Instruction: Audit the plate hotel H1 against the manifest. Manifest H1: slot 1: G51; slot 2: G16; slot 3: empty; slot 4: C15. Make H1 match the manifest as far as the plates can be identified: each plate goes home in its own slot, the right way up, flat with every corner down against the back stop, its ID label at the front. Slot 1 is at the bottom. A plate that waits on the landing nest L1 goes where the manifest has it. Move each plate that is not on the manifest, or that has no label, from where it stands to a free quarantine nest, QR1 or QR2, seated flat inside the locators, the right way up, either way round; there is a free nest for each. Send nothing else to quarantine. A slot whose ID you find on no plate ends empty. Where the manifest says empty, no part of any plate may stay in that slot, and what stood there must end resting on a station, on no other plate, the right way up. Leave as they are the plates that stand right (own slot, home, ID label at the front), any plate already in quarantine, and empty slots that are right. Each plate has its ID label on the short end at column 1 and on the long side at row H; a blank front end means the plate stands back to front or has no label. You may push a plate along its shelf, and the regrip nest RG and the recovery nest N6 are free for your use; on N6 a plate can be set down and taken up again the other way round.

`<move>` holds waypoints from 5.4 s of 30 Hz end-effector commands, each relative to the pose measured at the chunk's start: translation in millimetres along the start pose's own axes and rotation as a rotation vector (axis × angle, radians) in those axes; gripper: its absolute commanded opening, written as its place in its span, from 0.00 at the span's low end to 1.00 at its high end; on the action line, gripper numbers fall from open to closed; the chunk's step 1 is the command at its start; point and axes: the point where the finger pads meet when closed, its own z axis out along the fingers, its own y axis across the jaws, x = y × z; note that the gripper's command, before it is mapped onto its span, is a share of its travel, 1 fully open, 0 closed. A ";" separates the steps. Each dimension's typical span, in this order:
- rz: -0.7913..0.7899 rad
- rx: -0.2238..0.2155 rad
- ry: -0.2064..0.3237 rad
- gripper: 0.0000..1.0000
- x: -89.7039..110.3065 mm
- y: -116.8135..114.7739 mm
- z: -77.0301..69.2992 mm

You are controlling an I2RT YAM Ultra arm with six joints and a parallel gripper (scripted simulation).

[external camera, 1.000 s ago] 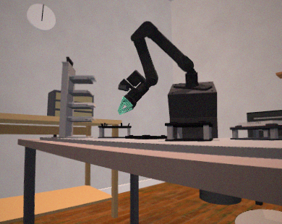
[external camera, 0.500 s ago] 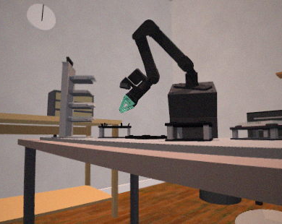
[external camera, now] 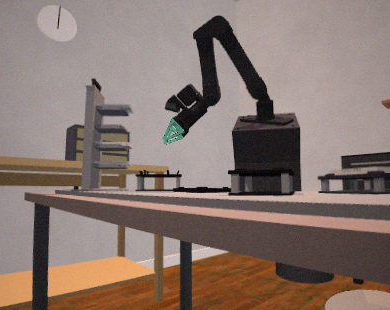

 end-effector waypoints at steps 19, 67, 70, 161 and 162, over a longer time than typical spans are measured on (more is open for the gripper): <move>0.002 0.002 0.009 1.00 -42.4 -2.4 -43.5; 0.001 0.003 0.010 1.00 -109.4 -2.8 -108.5; 0.001 0.003 0.010 1.00 -104.6 -2.8 -103.9; 0.002 0.002 0.007 1.00 -149.0 -3.0 -25.9; 0.002 0.002 0.007 1.00 -149.9 -3.0 -25.0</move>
